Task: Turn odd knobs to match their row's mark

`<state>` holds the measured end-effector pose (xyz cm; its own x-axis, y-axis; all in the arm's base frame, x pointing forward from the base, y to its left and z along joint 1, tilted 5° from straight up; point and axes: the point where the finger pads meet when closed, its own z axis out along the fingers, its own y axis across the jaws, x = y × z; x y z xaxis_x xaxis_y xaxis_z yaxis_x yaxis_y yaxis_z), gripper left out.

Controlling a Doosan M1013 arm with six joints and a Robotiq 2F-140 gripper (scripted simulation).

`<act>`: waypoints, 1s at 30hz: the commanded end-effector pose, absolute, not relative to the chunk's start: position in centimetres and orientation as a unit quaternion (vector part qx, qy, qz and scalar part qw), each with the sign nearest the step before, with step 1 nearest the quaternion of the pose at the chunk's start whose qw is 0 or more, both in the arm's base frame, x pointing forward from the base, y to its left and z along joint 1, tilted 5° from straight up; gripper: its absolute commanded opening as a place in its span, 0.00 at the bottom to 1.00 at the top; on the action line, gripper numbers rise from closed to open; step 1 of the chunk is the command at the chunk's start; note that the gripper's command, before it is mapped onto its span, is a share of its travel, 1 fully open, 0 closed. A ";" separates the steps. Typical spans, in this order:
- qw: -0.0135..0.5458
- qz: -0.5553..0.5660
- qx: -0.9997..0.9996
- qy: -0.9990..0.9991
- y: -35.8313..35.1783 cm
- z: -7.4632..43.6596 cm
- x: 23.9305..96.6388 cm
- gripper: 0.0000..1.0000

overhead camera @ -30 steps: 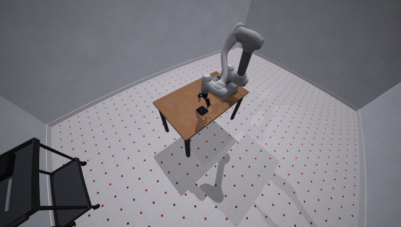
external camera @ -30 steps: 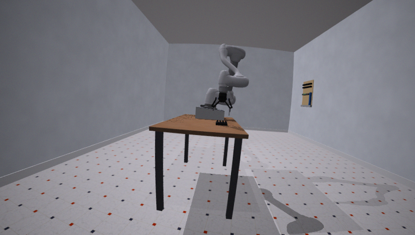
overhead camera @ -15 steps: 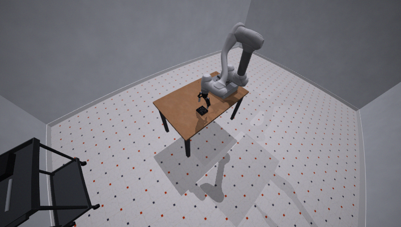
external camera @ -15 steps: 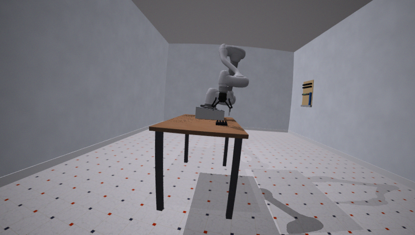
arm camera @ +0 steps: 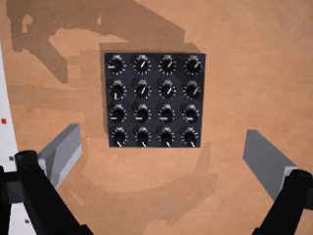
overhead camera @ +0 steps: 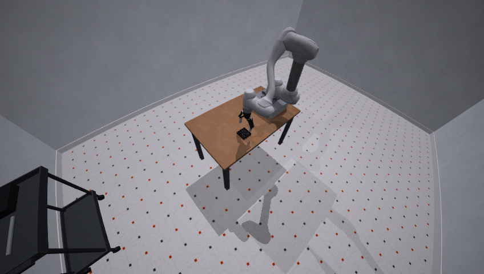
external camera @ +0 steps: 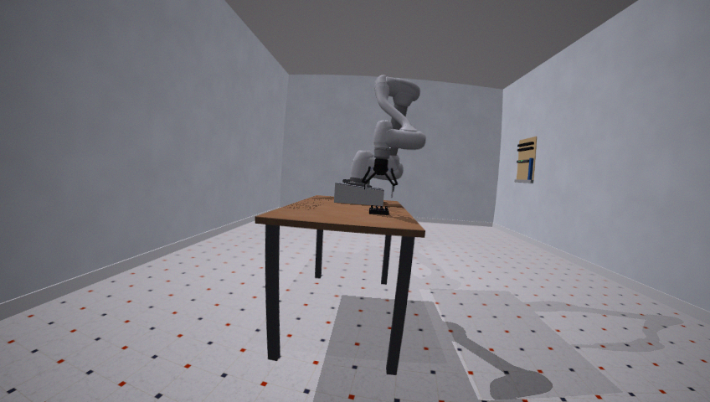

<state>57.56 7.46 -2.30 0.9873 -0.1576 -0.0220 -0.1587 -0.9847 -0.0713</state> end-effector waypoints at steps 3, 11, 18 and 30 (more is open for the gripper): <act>0.037 0.008 -0.996 0.079 7.5 -2.3 57.6 1.00; 0.037 0.008 -0.996 0.079 7.5 -2.3 57.6 1.00; 0.037 0.008 -0.996 0.079 7.5 -2.3 57.4 1.00; 0.039 0.009 -0.996 0.078 7.7 -2.3 56.2 1.00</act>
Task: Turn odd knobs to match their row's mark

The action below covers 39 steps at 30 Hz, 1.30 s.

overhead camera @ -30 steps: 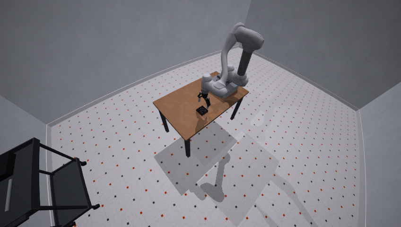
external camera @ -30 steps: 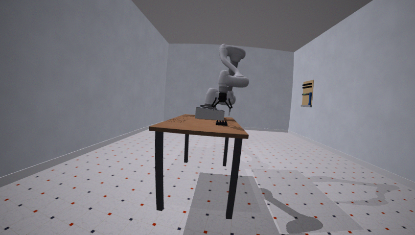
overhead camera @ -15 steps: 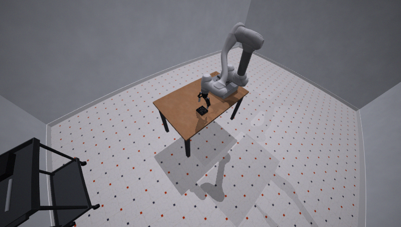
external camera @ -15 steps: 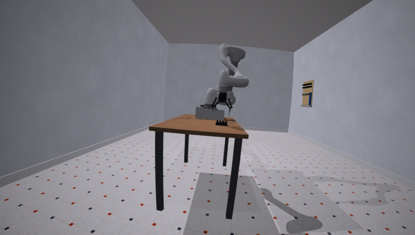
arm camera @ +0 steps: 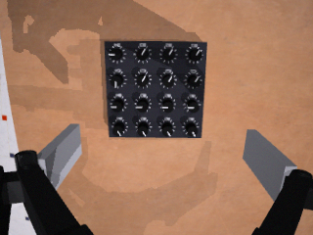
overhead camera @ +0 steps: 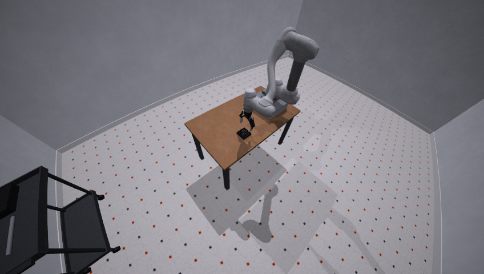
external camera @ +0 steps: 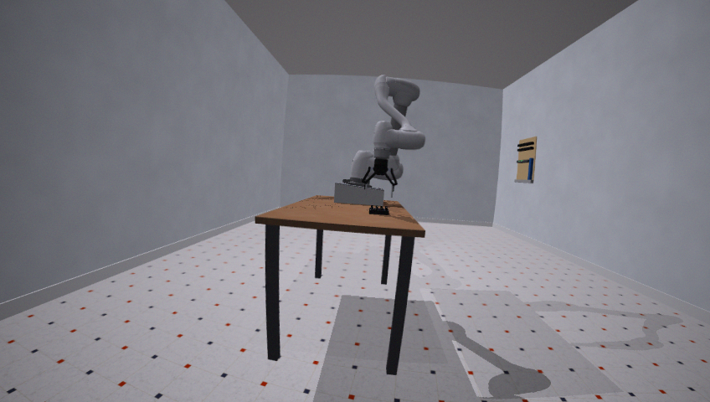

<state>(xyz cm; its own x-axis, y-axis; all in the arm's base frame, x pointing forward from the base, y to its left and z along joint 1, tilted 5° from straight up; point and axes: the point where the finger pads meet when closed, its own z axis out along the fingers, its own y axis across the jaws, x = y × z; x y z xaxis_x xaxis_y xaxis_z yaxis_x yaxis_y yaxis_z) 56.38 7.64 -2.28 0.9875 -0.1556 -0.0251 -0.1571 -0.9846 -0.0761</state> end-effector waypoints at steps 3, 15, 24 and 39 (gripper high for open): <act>0.039 0.009 -0.996 0.078 7.8 -2.3 55.6 1.00; 0.039 0.009 -0.996 0.078 8.1 -2.2 53.5 1.00; 0.039 0.009 -0.996 0.078 8.2 -2.2 52.4 1.00; 0.039 0.009 -0.996 0.078 8.3 -2.2 52.2 1.00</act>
